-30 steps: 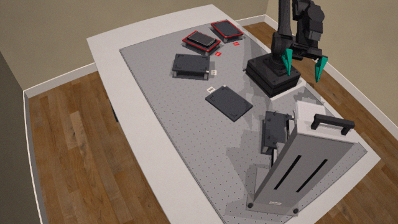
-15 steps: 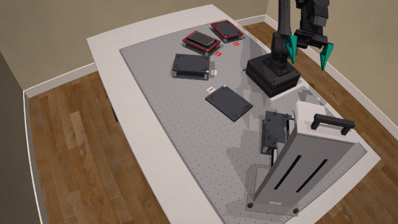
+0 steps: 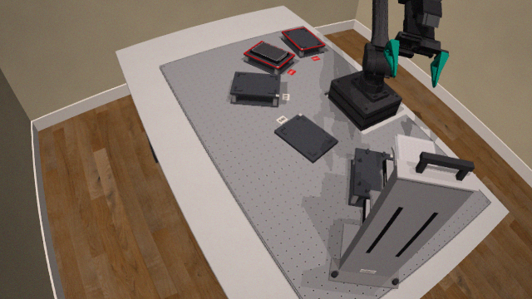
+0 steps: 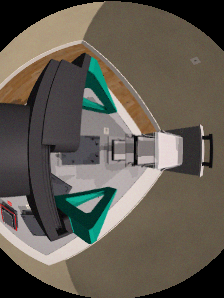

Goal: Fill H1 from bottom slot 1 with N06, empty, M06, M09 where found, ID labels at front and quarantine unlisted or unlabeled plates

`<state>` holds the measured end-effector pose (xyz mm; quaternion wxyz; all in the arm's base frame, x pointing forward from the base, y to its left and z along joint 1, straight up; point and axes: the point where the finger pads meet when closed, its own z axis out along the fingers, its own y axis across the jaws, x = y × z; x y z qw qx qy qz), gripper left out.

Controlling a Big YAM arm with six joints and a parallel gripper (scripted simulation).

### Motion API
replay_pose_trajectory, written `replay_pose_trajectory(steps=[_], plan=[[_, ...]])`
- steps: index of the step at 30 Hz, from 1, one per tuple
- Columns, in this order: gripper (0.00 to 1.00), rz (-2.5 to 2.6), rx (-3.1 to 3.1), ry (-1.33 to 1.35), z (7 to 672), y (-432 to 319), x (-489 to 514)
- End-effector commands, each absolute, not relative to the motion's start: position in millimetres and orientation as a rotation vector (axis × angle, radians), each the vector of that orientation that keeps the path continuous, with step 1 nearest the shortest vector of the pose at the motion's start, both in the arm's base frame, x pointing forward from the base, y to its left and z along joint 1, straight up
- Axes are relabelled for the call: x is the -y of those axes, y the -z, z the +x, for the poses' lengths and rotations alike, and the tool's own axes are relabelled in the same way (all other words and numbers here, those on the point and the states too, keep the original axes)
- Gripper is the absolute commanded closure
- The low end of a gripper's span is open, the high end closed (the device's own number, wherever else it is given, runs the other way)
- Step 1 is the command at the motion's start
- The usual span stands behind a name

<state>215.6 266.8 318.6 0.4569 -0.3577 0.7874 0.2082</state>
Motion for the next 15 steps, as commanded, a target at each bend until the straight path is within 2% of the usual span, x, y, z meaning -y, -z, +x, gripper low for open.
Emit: replay_pose_trajectory(steps=[1, 13, 15], plan=[[0.0, -0.856, -1.895, -0.537, 217.3, -346.3, -269.0], [0.0, -0.856, -1.895, -0.537, 217.3, -346.3, -269.0], [0.0, -0.861, -1.923, -0.527, 221.2, -324.3, -271.5]])
